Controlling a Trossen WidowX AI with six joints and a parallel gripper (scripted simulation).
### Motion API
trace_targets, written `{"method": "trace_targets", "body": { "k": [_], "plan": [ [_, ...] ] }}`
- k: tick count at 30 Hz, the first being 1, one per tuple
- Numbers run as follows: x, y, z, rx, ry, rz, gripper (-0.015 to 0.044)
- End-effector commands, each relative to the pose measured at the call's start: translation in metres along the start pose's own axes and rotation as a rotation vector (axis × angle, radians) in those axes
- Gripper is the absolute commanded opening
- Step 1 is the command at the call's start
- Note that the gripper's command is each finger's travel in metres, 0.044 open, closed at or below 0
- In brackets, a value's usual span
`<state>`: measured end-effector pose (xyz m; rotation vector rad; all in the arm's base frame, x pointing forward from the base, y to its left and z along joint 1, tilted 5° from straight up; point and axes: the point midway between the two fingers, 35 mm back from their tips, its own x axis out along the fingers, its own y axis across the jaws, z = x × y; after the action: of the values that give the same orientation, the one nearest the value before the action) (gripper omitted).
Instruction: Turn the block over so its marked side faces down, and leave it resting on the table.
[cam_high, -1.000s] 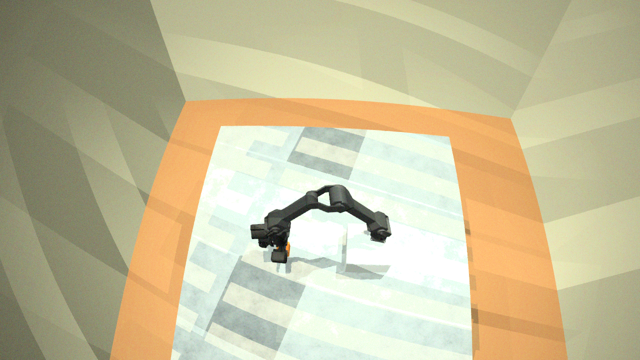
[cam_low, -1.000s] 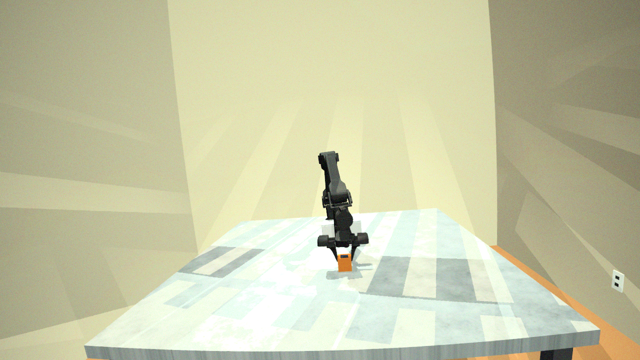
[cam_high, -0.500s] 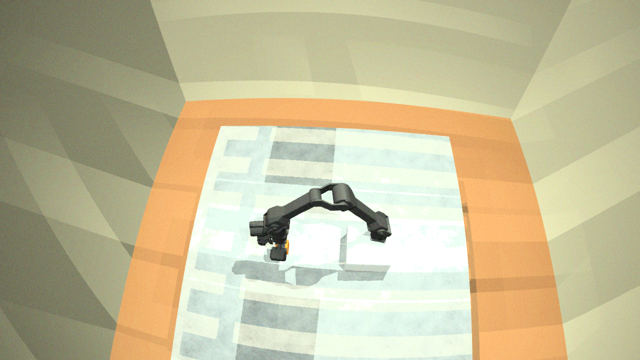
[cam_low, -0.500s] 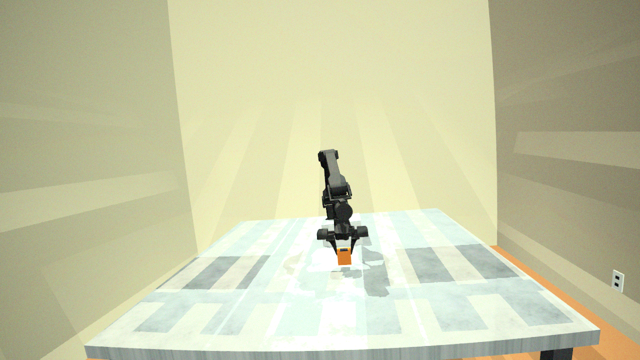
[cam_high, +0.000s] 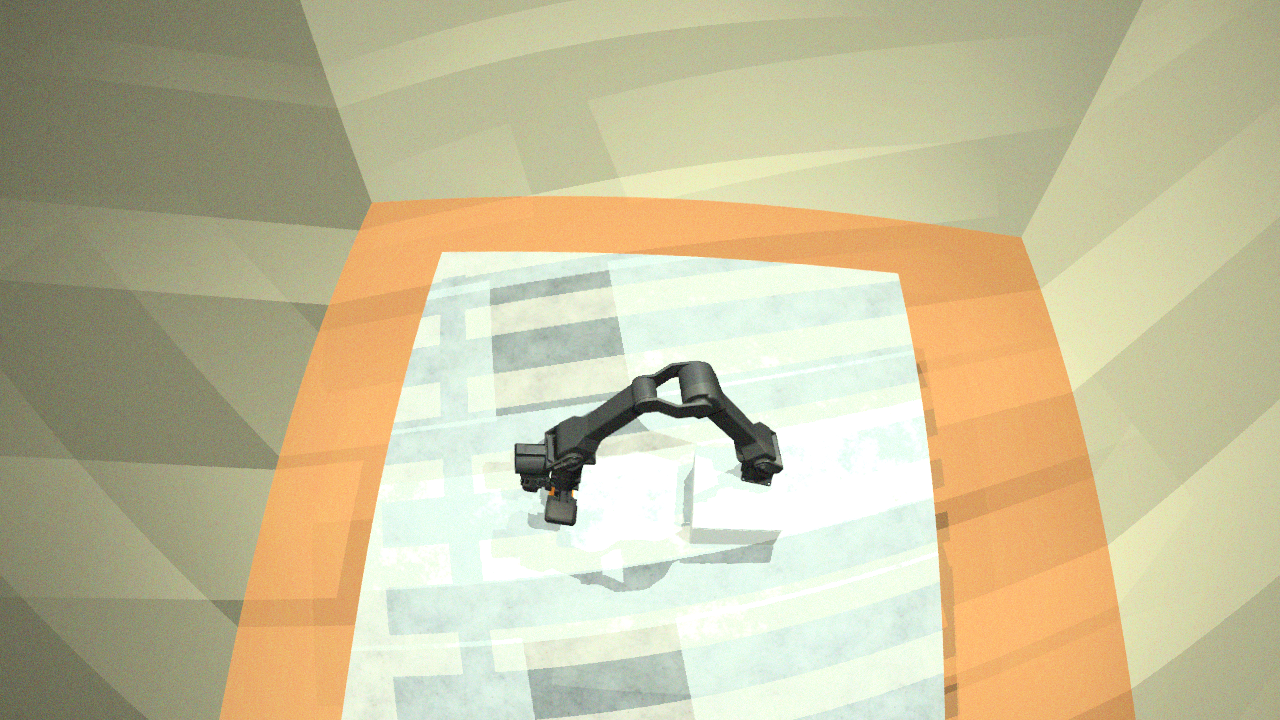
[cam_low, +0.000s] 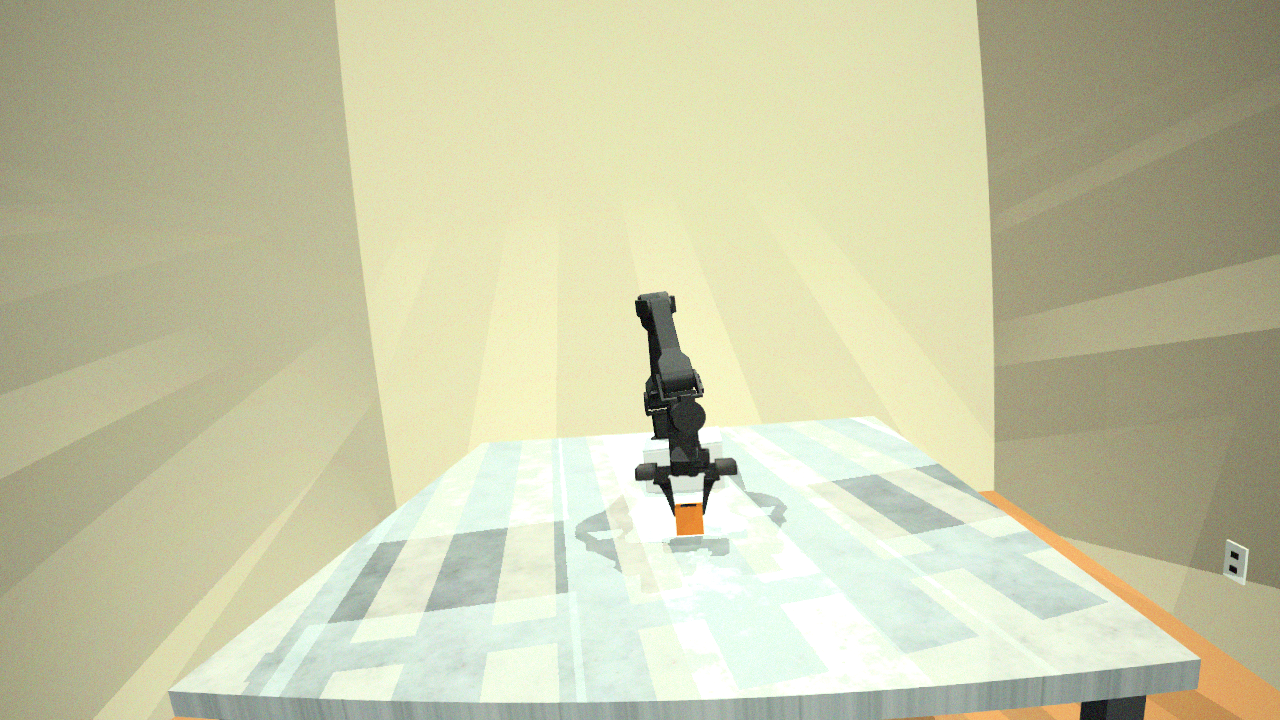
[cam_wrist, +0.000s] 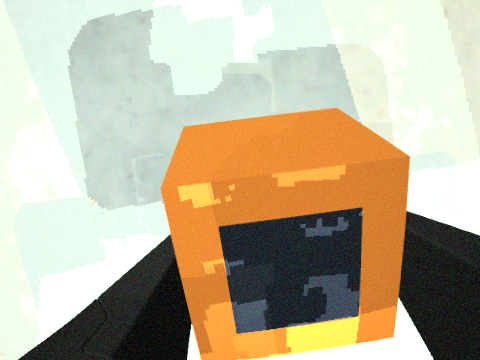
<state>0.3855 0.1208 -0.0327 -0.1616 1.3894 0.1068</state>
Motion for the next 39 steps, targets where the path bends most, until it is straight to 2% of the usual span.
{"method": "trace_targets", "body": {
  "k": [1,18,24,39],
  "plan": [
    [-0.001,0.000,0.000,-0.005,-0.066,-0.003,0.0000],
    [-0.006,-0.002,-0.007,0.000,-0.308,-0.002,0.0000],
    [-0.006,-0.002,-0.007,0.000,-0.320,-0.002,0.0000],
    [0.024,-0.001,-0.004,-0.019,-0.531,-0.015,0.0000]
  ]
}}
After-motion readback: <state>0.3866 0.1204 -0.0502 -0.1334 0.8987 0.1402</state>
